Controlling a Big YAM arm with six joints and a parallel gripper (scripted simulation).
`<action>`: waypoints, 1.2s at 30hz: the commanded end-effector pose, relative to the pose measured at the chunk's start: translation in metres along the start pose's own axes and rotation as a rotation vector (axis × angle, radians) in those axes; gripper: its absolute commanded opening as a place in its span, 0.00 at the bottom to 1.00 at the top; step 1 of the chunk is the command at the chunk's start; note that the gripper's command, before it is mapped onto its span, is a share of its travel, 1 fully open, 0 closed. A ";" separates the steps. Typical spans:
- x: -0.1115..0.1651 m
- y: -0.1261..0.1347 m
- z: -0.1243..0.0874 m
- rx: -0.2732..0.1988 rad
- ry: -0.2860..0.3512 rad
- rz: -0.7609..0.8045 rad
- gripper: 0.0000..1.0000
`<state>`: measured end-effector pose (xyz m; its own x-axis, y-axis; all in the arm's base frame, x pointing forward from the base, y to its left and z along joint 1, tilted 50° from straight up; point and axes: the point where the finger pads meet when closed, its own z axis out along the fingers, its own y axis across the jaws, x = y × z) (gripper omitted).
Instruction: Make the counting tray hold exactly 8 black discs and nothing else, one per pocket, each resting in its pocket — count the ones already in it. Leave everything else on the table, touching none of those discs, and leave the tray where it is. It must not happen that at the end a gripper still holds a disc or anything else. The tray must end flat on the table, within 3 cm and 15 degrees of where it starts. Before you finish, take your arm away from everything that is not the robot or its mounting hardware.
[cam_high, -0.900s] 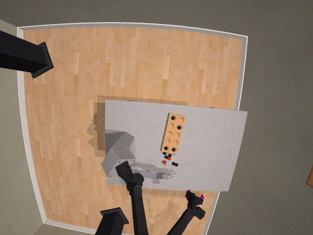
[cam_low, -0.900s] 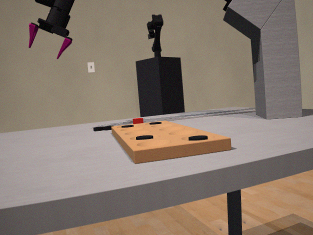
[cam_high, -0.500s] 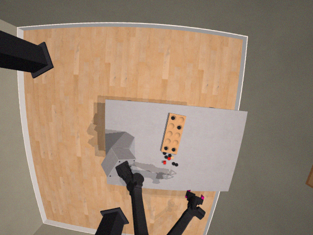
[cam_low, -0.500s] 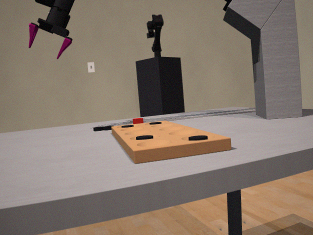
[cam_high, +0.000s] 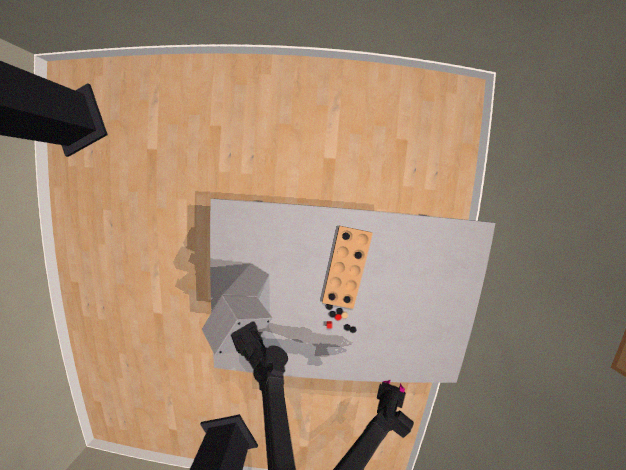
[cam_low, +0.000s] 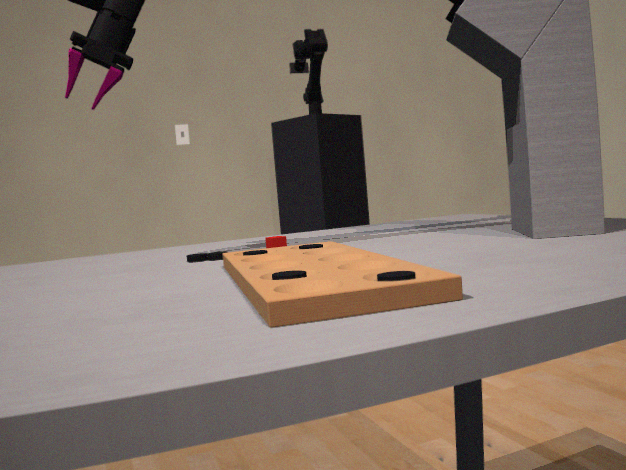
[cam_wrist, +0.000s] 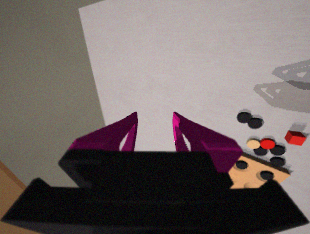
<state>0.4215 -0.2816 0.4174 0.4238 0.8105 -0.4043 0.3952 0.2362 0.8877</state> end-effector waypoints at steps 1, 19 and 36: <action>0.003 0.048 -0.005 -0.095 -0.002 -0.102 0.44; 0.051 0.081 -0.008 -0.186 0.062 -0.330 0.44; 0.099 0.117 -0.022 -0.300 0.103 -0.555 0.44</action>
<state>0.4789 -0.1786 0.4476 0.1291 0.6379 -0.7592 0.3438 0.6894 0.6376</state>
